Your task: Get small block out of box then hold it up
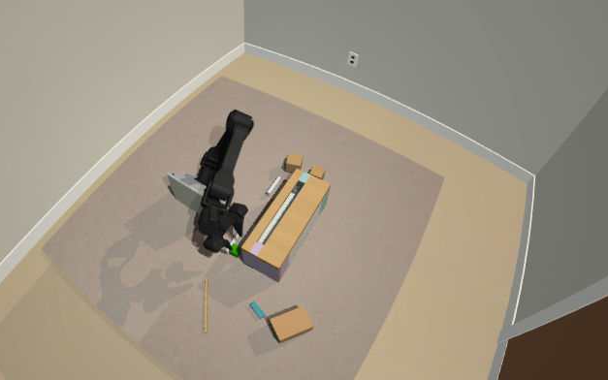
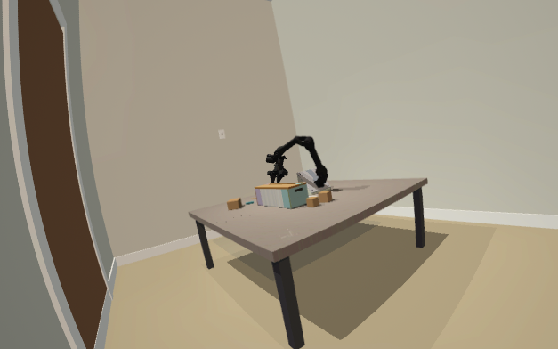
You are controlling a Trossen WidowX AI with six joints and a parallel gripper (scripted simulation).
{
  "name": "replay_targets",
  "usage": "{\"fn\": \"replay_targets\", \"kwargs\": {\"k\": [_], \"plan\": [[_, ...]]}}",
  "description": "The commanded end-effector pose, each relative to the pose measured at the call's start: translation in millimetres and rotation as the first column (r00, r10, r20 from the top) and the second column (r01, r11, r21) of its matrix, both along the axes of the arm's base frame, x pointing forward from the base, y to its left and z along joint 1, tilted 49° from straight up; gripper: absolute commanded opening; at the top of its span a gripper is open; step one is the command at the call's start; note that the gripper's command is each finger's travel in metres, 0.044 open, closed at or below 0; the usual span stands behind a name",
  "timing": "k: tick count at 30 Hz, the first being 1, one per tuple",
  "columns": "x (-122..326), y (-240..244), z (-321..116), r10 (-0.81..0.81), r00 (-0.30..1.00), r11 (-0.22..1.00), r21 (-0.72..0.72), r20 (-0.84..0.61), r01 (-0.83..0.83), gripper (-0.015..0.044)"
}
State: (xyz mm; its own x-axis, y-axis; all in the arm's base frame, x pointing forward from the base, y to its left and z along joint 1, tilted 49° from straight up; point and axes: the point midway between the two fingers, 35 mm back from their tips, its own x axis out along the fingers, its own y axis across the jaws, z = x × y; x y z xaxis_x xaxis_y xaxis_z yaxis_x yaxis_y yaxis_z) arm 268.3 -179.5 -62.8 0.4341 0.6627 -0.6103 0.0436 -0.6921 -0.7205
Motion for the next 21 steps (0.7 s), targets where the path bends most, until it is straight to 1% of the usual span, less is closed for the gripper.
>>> {"fn": "replay_targets", "kwargs": {"k": [1,21], "plan": [[-5,34,-25,0.004,1.000,1.000,0.029,-0.015,-0.004,0.0285],[-4,54,-43,0.005,1.000,1.000,0.027,-0.014,-0.005,0.0285]]}}
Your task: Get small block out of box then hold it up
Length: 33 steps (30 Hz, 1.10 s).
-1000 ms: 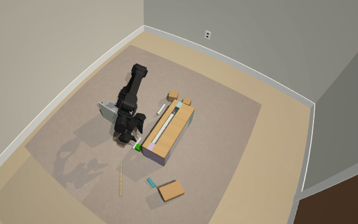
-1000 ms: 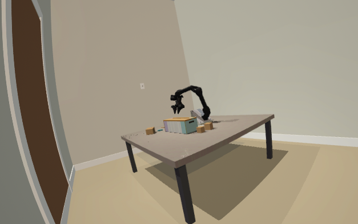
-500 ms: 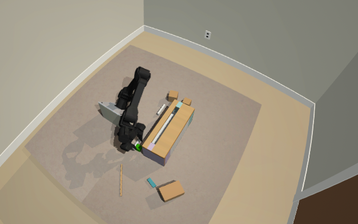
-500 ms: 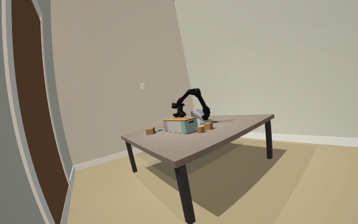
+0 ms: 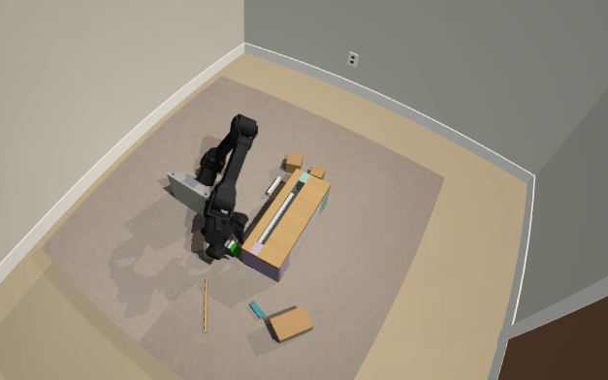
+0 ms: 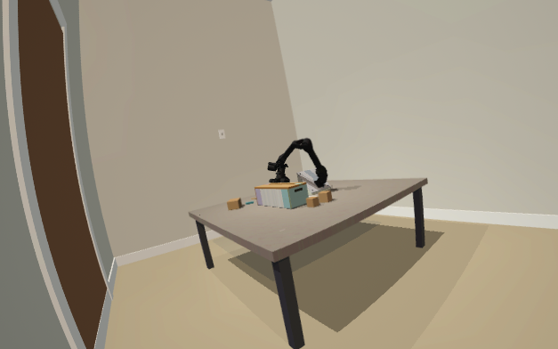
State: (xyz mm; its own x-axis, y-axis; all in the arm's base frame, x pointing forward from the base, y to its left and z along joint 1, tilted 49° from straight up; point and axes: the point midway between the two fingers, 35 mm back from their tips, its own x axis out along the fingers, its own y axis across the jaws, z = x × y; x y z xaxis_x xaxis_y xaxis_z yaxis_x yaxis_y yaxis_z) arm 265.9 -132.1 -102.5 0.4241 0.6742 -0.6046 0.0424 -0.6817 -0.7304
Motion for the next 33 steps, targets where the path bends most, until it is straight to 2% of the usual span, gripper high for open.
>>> {"fn": "replay_targets", "kwargs": {"k": [1,24,31,33], "plan": [[-1,8,-4,-0.002,1.000,1.000,0.014,-0.006,0.002,0.0285],[-1,35,-24,-0.003,1.000,1.000,0.018,-0.005,0.003,0.0285],[-1,35,-24,-0.003,1.000,1.000,0.018,-0.005,0.003,0.0101],[-1,35,-24,-0.003,1.000,1.000,0.018,-0.005,0.003,0.0088]]}}
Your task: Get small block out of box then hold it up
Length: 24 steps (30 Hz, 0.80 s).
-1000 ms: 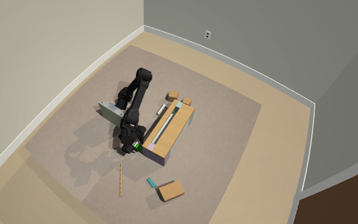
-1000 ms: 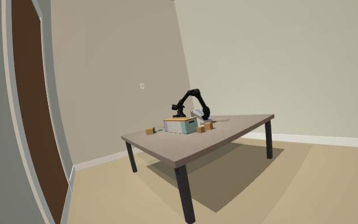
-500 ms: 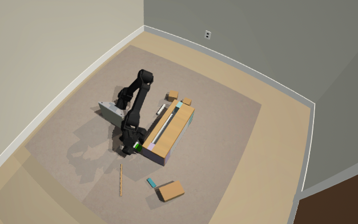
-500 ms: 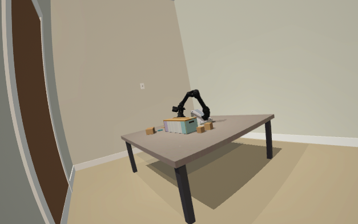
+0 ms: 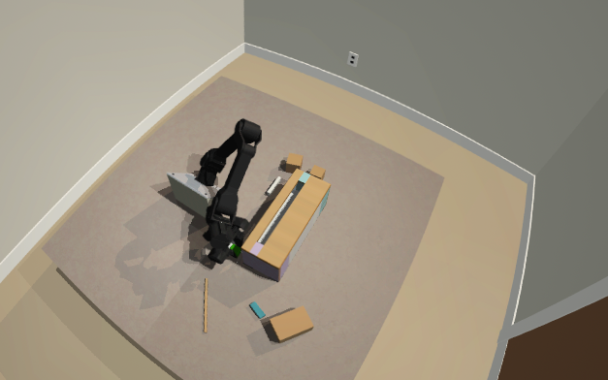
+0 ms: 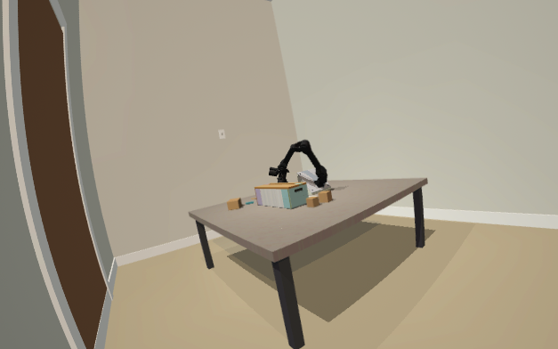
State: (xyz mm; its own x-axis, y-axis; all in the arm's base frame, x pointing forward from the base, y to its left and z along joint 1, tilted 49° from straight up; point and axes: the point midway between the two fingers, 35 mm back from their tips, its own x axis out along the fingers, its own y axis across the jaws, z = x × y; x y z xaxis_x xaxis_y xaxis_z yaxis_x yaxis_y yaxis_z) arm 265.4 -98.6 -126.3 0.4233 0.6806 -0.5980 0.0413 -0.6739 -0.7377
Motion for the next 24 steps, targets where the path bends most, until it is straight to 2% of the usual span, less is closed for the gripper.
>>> {"fn": "replay_targets", "kwargs": {"k": [1,4,19,24], "plan": [[-1,2,0,-0.003,1.000,1.000,0.008,-0.004,0.003,0.0081],[0,-1,2,0.001,1.000,1.000,0.004,0.001,-0.001,0.0003],[-1,-47,42,-0.003,1.000,1.000,-0.003,-0.004,0.003,0.0000],[-7,-61,58,-0.082,0.993,0.997,-0.009,-0.081,0.082,0.0000]]}}
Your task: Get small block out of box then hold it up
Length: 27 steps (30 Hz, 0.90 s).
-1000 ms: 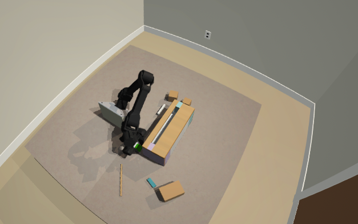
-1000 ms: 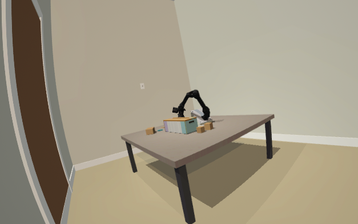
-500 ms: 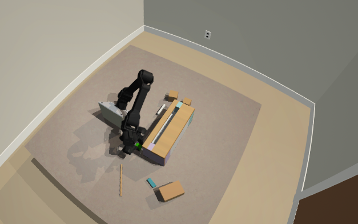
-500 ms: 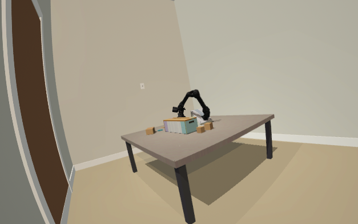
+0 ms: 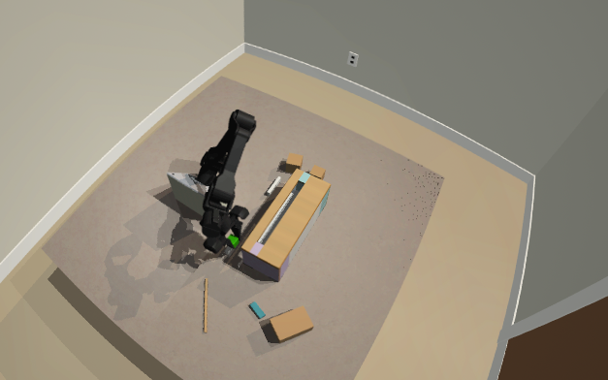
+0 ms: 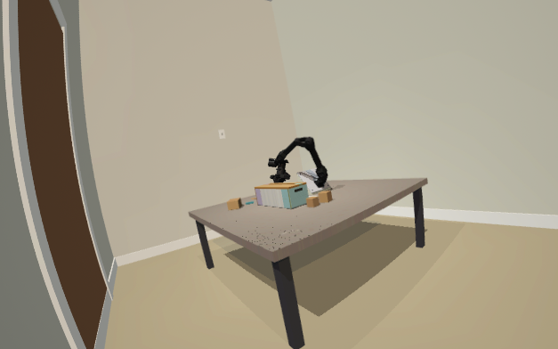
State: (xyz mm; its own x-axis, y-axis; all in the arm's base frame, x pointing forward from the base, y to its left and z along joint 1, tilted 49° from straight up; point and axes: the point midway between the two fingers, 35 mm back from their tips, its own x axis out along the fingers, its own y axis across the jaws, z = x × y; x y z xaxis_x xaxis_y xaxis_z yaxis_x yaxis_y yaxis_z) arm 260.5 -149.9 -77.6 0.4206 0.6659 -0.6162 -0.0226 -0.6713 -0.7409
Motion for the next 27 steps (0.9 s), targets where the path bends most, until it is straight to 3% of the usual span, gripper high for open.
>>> {"fn": "replay_targets", "kwargs": {"k": [1,17,27], "plan": [[-4,-13,14,-0.061,0.997,0.998,-0.012,-0.050,0.060,0.0000],[-39,-51,74,-0.381,0.874,0.923,-0.075,-0.303,0.376,0.0000],[-41,-52,77,-0.394,0.865,0.918,-0.079,-0.312,0.389,0.0000]]}}
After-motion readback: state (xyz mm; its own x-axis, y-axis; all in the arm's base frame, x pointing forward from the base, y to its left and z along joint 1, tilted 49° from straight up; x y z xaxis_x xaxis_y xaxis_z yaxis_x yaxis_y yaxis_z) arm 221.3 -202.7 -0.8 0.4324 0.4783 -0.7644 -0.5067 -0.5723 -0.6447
